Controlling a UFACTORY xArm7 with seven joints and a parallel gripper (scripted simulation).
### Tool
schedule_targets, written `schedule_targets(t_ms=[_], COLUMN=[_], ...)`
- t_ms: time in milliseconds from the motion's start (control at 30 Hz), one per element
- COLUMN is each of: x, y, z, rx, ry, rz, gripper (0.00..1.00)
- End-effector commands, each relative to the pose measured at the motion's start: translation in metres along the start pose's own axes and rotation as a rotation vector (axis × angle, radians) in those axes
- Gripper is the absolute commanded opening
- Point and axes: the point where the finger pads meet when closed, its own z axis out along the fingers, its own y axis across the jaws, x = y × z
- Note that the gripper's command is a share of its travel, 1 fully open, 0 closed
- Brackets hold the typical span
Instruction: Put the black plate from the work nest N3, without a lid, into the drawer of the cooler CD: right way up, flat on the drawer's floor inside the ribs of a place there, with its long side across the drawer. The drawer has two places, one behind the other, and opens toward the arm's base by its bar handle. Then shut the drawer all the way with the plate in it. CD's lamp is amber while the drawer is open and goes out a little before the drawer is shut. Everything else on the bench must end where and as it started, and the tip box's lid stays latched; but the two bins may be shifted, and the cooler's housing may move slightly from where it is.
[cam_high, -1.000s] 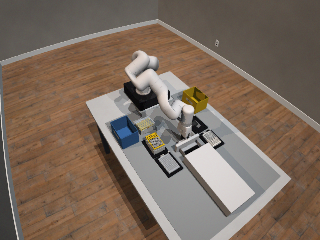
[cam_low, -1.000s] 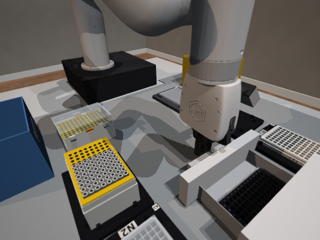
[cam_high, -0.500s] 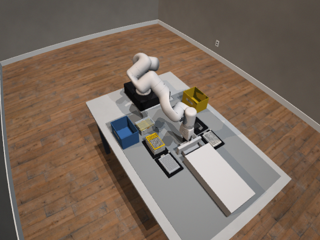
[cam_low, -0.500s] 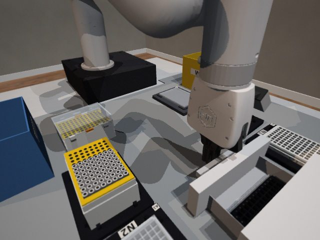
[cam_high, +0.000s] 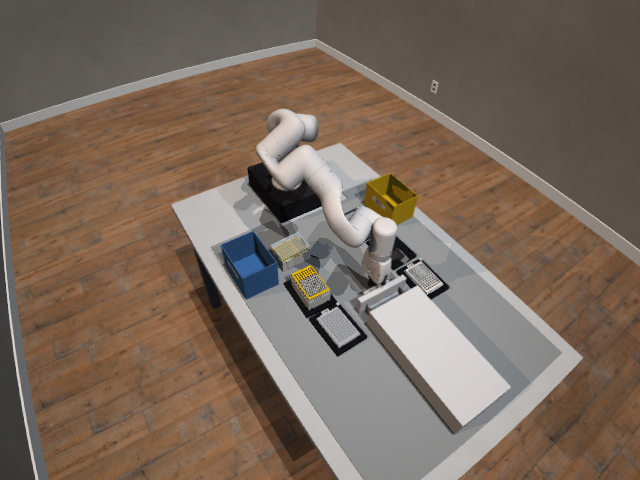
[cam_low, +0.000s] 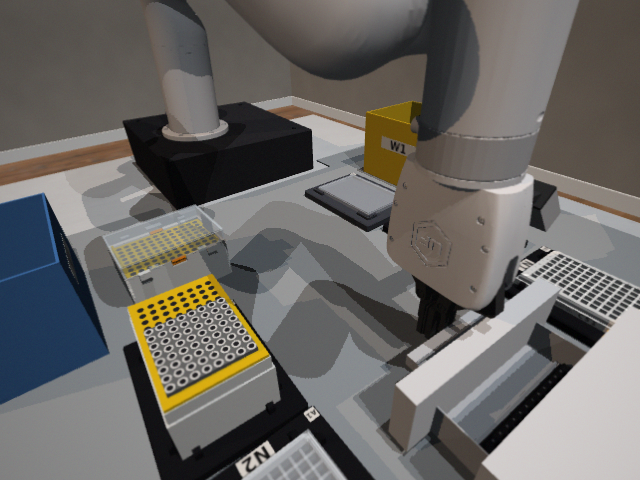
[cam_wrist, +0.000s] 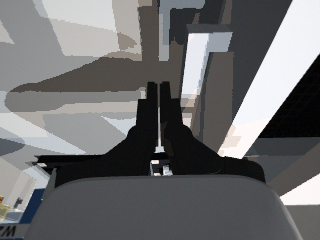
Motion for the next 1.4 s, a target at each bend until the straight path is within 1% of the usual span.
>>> schedule_targets(t_ms=[0, 400, 700, 1233, 1367], x=[0.0, 0.0, 0.0, 0.0, 0.0], y=[0.008, 0.028, 0.034, 0.057, 0.057], z=[-0.002, -0.002, -0.002, -0.003, -0.003], rx=[-0.005, -0.005, -0.005, -0.005, -0.005], ry=[0.0, 0.0, 0.0, 0.0, 0.0], rz=[0.0, 0.0, 0.0, 0.0, 0.0], gripper=[0.0, 0.0, 0.0, 0.0, 0.0])
